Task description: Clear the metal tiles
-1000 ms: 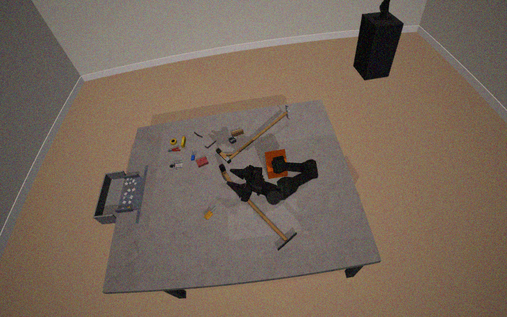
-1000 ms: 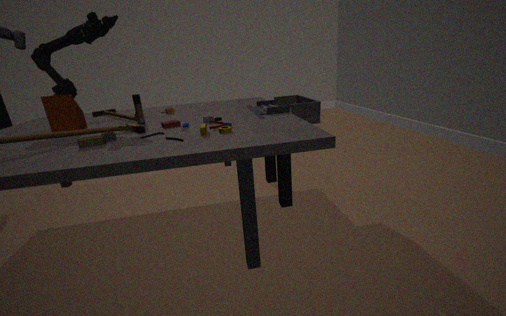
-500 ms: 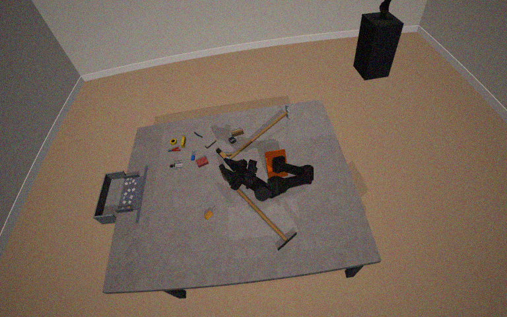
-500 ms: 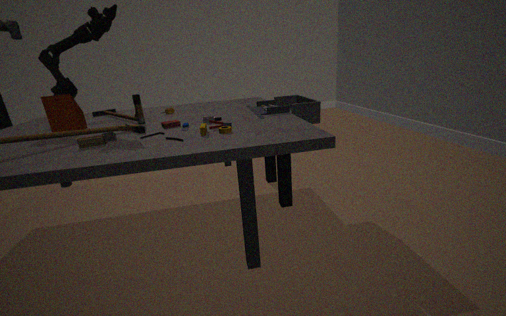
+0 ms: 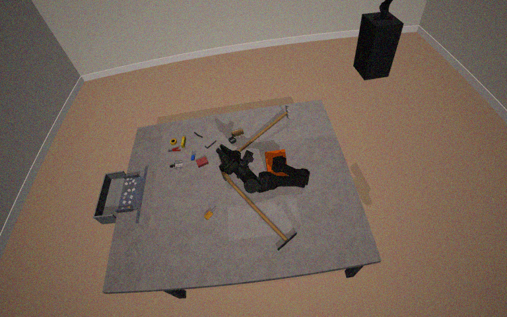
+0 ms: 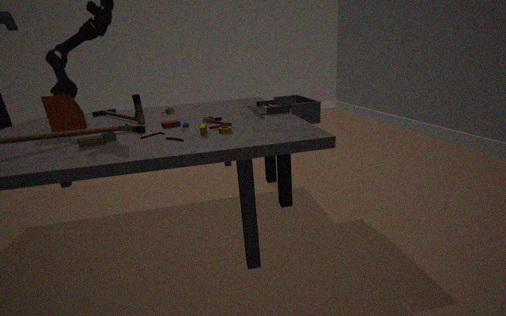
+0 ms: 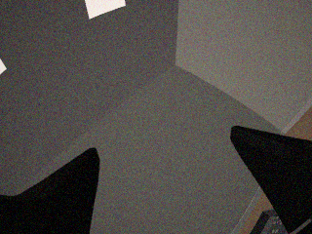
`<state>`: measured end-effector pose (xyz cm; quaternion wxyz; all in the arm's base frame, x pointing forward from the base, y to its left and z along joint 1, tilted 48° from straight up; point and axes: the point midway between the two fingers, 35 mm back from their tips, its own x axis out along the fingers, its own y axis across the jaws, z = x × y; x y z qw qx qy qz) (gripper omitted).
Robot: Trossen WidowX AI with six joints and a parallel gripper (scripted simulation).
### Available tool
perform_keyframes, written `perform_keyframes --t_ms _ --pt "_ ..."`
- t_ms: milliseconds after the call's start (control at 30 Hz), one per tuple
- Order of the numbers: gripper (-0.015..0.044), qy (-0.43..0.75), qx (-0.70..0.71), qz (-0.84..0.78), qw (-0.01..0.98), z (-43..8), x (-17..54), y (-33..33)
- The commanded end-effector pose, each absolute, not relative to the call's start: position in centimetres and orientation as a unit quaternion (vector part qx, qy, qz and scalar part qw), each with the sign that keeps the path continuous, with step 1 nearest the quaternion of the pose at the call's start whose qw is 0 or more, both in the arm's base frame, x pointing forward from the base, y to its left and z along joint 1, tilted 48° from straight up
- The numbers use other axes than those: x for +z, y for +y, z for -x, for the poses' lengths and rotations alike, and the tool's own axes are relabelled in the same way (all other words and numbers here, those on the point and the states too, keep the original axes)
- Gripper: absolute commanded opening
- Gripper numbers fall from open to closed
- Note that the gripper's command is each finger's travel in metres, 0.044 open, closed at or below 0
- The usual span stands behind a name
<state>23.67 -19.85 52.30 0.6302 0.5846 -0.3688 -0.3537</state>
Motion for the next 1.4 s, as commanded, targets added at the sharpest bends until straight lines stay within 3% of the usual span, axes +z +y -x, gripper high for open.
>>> perform_keyframes --t_ms 0,667,1367 --pt "0.0440 -0.389 -0.366 -0.585 0.611 -23.7 51.9 -21.3" --pt "0.0440 -0.519 -0.409 -0.568 0.491 -21.2 50.0 -29.9" --pt "0.0440 -0.652 -0.420 -0.515 0.365 -15.2 47.4 -38.3"
